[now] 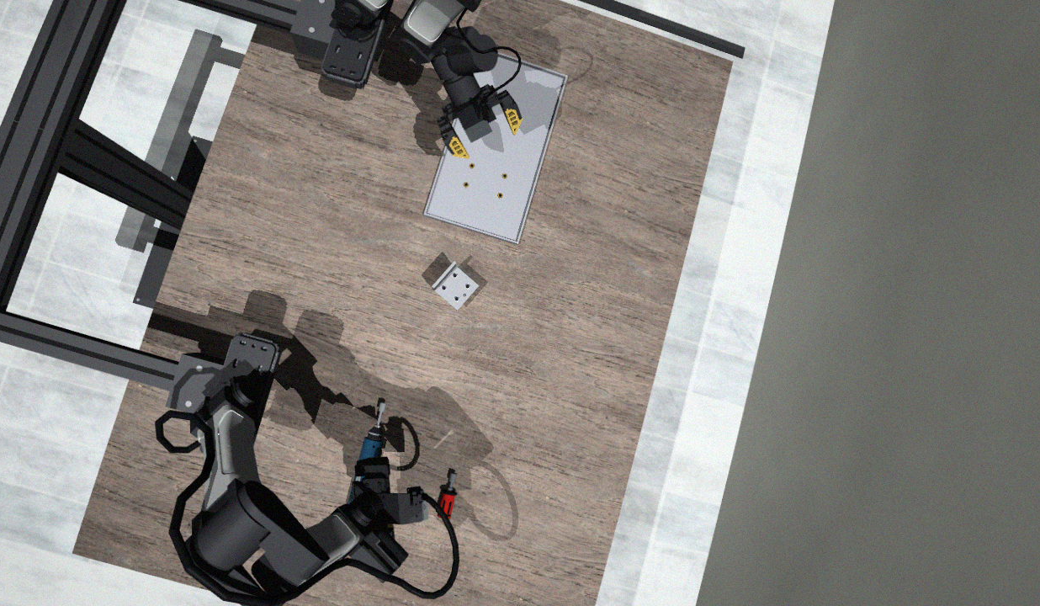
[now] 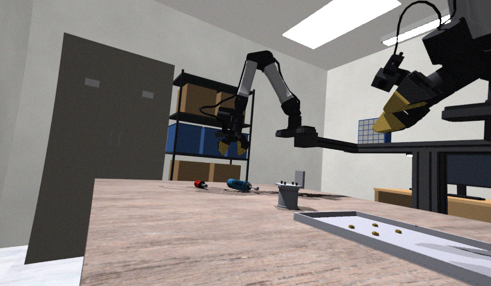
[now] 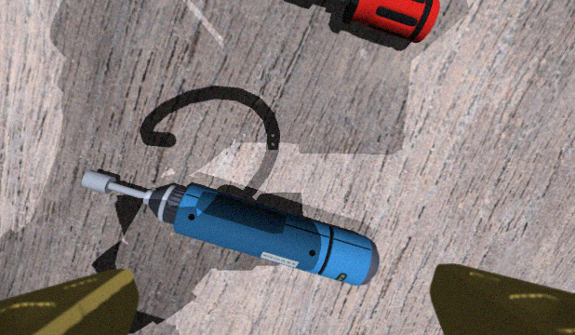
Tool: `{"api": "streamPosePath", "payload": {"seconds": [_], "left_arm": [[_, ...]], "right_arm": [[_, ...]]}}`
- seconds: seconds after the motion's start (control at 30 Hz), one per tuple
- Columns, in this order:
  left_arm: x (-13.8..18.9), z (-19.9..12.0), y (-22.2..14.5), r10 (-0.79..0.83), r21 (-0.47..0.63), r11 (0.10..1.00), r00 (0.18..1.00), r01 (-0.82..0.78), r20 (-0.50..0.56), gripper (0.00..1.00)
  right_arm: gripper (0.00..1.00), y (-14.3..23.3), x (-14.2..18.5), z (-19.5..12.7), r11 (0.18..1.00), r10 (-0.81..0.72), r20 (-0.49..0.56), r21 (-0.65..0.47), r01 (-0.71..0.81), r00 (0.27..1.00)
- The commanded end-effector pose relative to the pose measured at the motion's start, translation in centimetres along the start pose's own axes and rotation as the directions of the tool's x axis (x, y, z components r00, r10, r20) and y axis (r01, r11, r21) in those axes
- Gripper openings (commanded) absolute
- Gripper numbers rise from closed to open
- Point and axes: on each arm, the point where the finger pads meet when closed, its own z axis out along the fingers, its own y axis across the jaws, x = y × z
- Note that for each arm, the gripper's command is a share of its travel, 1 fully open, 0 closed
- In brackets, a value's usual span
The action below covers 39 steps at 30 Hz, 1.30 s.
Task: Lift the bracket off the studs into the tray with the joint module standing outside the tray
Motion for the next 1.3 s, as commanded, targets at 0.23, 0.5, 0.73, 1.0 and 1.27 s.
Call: {"api": "streamPosePath", "payload": {"seconds": [0.23, 0.5, 0.73, 1.0, 1.27], "left_arm": [[-0.5, 3.5, -4.5, -0.092, 0.020, 0.995, 0.962, 0.101, -0.258, 1.00], [-3.5, 7.9, -10.8, -0.055, 0.114, 0.988, 0.918, 0.108, -0.393, 1.00], [-5.2, 10.1, -13.6, -0.041, 0.147, 0.982, 0.893, 0.118, -0.448, 1.00], [-6.9, 12.8, -17.4, 0.183, 0.351, 0.936, 0.869, -0.011, -0.459, 1.00], [-6.4, 14.4, -18.0, 0.452, 0.571, 0.796, 0.825, -0.200, -0.340, 1.00]], "right_arm": [[1.00, 9.8, -6.6, -10.0, 0.928, -0.257, 0.287, -0.195, 0.319, 0.923], [1.00, 18.4, -7.9, -18.3, 0.789, -0.411, 0.529, -0.201, 0.581, 0.742], [1.00, 22.5, -7.0, -21.8, 0.705, -0.452, 0.628, -0.184, 0.685, 0.634], [1.00, 25.7, -5.6, -24.7, 0.623, -0.481, 0.709, -0.137, 0.770, 0.516], [1.00, 25.8, -5.5, -24.4, 0.618, -0.491, 0.707, -0.129, 0.775, 0.509]]}}
